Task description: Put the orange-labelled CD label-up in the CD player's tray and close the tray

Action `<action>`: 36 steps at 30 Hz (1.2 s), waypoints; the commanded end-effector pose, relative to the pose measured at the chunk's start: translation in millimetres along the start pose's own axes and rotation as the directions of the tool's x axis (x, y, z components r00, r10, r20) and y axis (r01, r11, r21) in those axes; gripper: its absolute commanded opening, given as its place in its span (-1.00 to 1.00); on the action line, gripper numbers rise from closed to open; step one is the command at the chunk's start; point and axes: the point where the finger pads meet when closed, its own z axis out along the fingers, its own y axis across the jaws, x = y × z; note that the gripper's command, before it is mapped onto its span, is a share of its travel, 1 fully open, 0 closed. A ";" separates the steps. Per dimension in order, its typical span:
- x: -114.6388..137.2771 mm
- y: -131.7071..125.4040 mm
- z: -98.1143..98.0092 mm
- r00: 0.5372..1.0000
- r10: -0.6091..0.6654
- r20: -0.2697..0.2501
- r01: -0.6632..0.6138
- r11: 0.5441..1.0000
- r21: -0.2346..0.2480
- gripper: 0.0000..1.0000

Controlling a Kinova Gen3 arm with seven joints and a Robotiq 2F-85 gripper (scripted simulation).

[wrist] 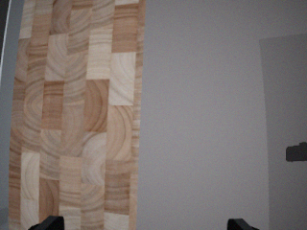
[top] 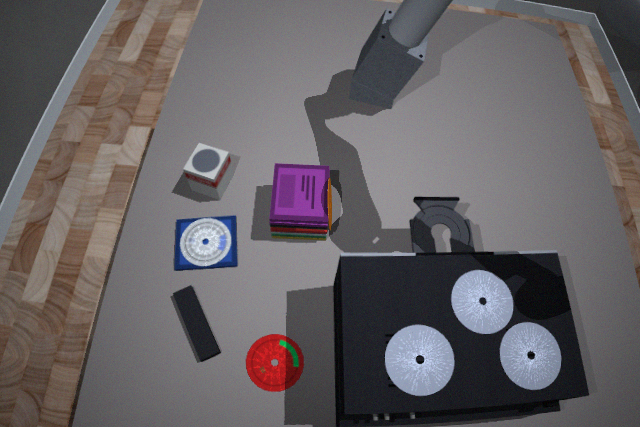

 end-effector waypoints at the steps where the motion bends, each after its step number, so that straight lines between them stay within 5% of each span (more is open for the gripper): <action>1: -0.5 1.0 -3.3 1.000 0.017 -0.004 -0.017 1.000 -0.005 1.00; 26: -14.4 35.1 -12.8 0.951 0.308 -0.037 -0.311 0.946 -0.091 1.00; 36: -24.2 67.5 -22.9 0.843 0.528 -0.100 -0.537 0.832 -0.139 1.00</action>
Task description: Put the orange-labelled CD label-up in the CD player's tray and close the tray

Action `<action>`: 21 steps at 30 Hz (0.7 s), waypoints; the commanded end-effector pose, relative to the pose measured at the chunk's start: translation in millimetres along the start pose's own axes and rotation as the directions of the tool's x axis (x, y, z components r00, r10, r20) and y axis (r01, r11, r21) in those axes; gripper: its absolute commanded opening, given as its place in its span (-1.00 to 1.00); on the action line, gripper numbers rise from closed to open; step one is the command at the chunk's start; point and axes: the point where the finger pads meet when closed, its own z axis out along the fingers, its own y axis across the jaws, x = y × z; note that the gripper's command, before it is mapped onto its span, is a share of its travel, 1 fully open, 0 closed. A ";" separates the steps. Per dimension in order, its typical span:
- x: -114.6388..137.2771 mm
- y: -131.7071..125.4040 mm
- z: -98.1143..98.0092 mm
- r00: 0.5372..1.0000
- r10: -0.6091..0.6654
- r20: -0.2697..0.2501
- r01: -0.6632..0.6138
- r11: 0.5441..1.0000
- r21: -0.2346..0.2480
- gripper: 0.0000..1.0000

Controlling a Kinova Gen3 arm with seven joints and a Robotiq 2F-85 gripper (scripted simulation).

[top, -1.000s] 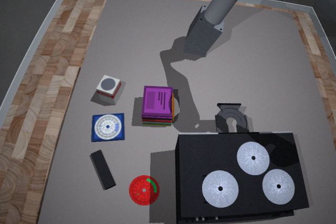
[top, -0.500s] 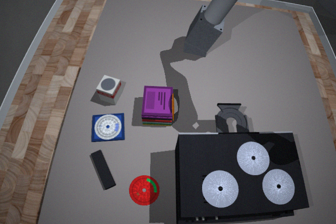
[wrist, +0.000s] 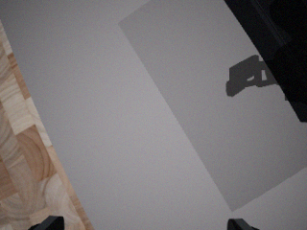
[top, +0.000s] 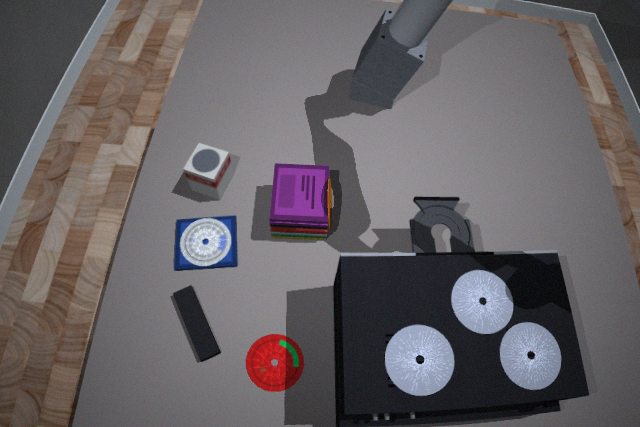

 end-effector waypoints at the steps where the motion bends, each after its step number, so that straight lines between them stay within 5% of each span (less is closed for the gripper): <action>1: 4.2 14.5 -9.1 0.995 0.096 -0.028 -0.097 0.995 -0.017 1.00; 11: 13.8 51.7 -16.5 0.935 0.345 -0.085 -0.350 0.935 -0.055 1.00; 21: 28.4 108.8 -30.9 0.730 0.658 -0.185 -0.676 0.734 -0.054 1.00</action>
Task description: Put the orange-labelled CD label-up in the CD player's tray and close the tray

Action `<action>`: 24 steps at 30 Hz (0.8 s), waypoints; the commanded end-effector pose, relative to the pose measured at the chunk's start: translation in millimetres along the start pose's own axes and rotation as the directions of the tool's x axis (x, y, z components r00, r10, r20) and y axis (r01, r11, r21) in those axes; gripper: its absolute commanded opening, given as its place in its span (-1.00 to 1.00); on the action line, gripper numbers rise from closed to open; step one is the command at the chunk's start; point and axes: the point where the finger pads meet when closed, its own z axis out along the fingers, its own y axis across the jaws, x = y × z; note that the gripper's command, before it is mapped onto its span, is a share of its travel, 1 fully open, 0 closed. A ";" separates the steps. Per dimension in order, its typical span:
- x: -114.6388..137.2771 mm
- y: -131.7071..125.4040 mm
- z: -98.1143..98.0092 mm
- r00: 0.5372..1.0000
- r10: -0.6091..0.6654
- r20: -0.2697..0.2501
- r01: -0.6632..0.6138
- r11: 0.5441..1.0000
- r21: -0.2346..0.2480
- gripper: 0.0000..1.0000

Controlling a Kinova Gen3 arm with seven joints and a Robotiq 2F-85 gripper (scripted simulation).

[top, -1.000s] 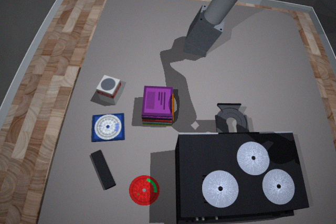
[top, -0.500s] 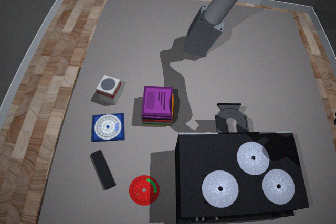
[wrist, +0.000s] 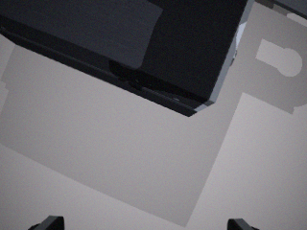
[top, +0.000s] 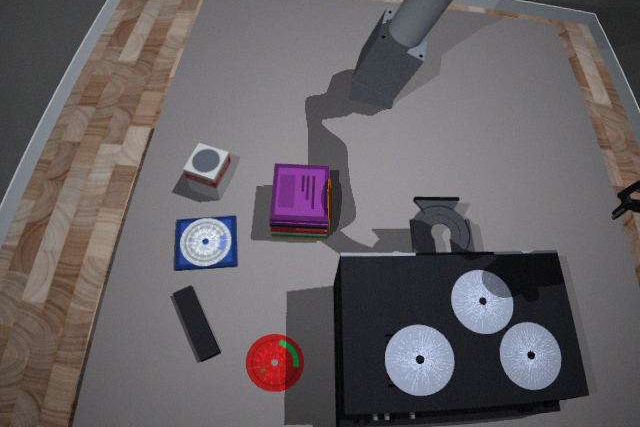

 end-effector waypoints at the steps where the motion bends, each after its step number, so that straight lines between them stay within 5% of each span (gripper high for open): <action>1: 23.7 18.1 -11.6 0.986 0.161 -0.045 -0.161 0.987 0.005 1.00; 5: 33.9 27.0 -13.2 0.968 0.244 -0.062 -0.244 0.970 0.003 1.00; 10: 60.0 50.8 -18.3 0.888 0.448 -0.104 -0.449 0.893 0.010 1.00; 18: 101.5 93.1 -28.8 0.659 0.735 -0.160 -0.738 0.673 0.055 1.00; 20: 101.5 93.1 -28.8 0.659 0.735 -0.160 -0.738 0.673 0.055 1.00; 24: 121.1 115.8 -34.9 0.504 0.846 -0.176 -0.847 0.523 0.089 1.00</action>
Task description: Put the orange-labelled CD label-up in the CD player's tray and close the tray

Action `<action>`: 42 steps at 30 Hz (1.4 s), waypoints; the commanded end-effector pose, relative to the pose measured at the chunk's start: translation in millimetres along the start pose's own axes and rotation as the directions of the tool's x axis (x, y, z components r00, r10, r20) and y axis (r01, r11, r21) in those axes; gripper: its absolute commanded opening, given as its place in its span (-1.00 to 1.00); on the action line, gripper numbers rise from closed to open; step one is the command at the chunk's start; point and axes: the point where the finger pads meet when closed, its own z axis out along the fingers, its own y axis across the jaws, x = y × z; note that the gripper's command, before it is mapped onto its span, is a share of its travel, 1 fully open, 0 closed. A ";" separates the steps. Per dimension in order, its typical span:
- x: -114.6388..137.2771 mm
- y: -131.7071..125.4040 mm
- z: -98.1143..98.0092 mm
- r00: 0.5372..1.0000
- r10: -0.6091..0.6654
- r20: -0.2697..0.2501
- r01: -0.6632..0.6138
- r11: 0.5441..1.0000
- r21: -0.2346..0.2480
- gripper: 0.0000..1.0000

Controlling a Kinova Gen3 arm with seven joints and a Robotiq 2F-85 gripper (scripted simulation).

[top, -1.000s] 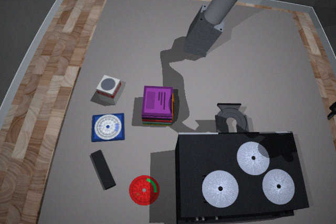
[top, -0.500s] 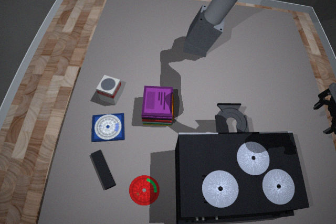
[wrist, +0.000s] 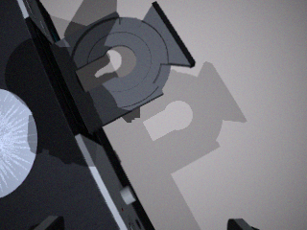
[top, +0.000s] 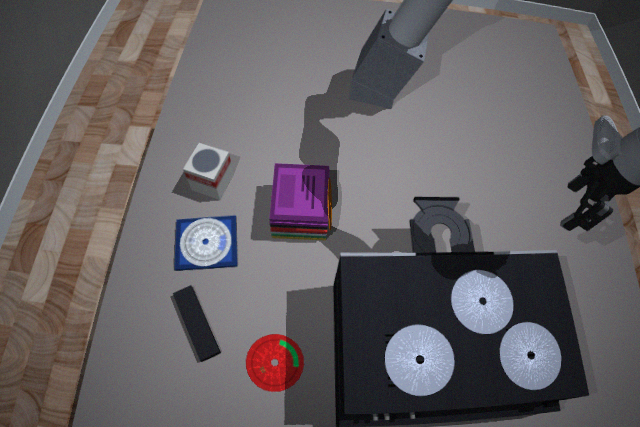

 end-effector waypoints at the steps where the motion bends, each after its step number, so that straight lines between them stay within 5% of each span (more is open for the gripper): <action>1: 33.1 -2.1 -8.6 0.984 0.179 -0.020 -0.178 0.984 0.024 1.00; 8: 78.2 -0.7 -10.8 0.894 0.446 -0.048 -0.445 0.895 0.042 1.00; 13: 92.8 0.6 -11.7 0.848 0.528 -0.055 -0.526 0.849 0.049 1.00; 22: 154.0 10.8 -15.7 0.571 0.818 -0.068 -0.814 0.575 0.088 1.00; 27: 190.2 -15.6 21.8 0.560 0.824 -0.084 -0.825 0.565 0.035 1.00; 30: 190.2 -15.6 21.8 0.560 0.824 -0.084 -0.825 0.565 0.035 1.00; 42: 278.6 -55.0 97.2 0.532 0.843 -0.072 -0.846 0.527 -0.079 1.00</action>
